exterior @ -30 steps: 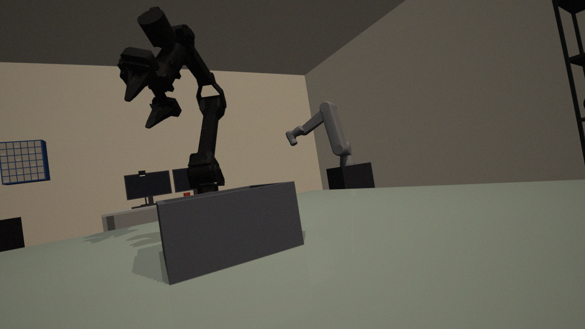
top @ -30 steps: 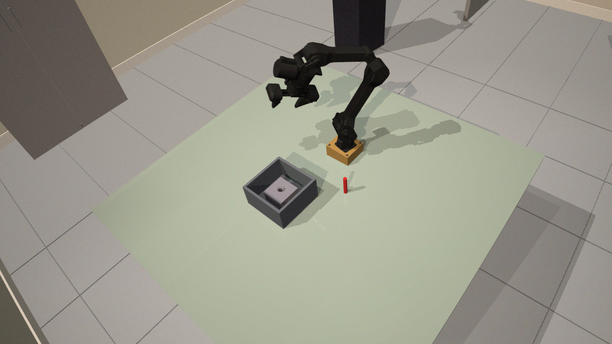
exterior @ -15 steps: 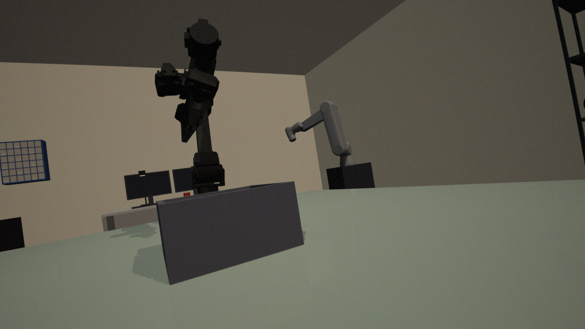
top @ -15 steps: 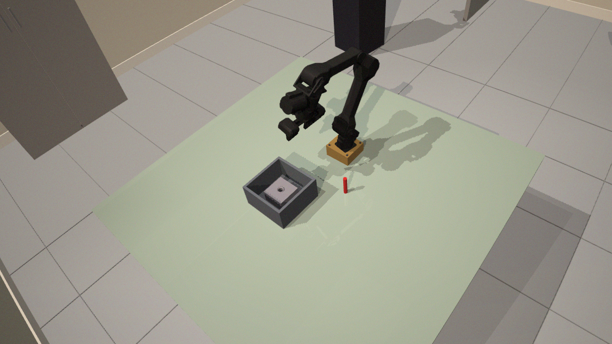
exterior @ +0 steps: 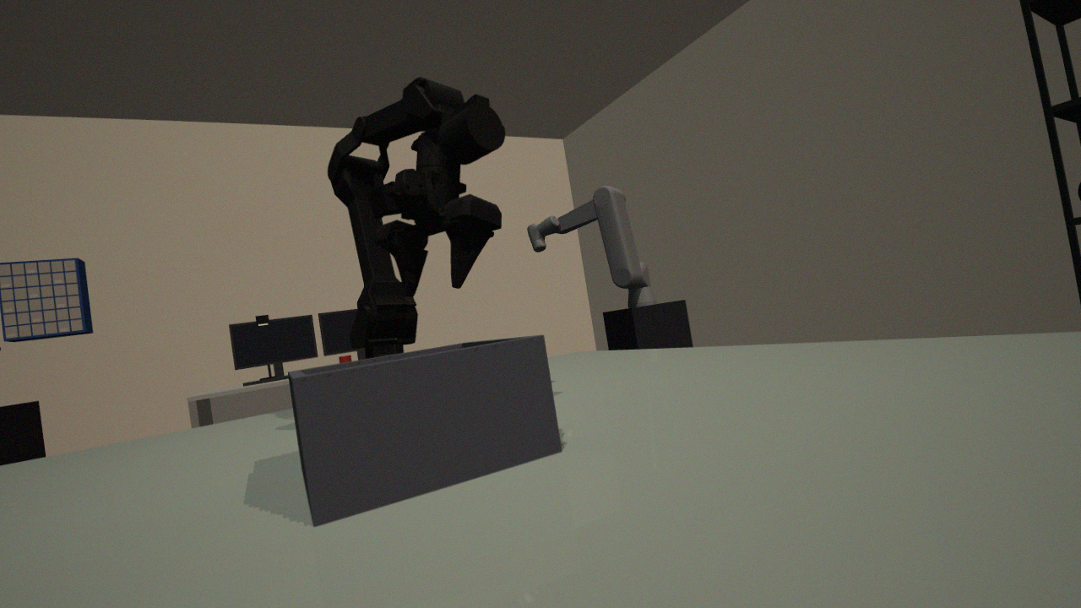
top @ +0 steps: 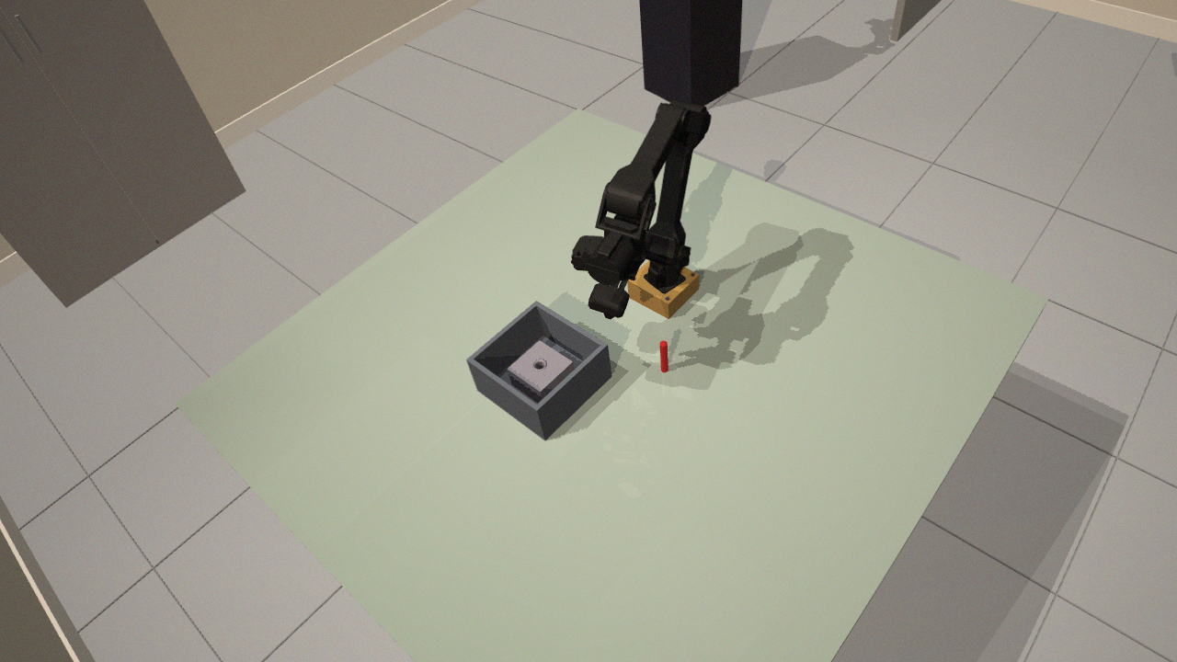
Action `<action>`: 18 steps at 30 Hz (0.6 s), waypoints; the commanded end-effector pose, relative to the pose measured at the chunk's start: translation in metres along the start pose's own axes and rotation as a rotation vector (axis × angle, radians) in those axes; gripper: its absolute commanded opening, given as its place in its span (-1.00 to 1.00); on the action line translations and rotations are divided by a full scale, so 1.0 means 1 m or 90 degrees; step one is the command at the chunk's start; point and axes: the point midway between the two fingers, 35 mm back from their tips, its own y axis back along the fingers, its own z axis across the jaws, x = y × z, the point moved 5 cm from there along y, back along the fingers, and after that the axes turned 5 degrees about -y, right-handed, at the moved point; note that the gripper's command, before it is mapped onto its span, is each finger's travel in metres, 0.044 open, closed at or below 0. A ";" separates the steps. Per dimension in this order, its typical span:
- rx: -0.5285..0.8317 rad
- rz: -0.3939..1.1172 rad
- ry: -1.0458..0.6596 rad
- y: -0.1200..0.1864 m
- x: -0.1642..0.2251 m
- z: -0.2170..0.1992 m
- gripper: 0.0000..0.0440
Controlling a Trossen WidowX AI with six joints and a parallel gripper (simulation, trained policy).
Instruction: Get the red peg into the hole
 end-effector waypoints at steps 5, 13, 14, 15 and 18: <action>0.038 0.033 0.072 -0.025 0.041 0.002 1.00; 0.041 0.047 0.127 -0.054 0.075 0.005 1.00; 0.040 0.047 0.132 -0.058 0.078 0.005 1.00; 0.038 0.048 0.137 -0.062 0.082 0.005 1.00; 0.031 0.047 0.150 -0.075 0.091 0.006 1.00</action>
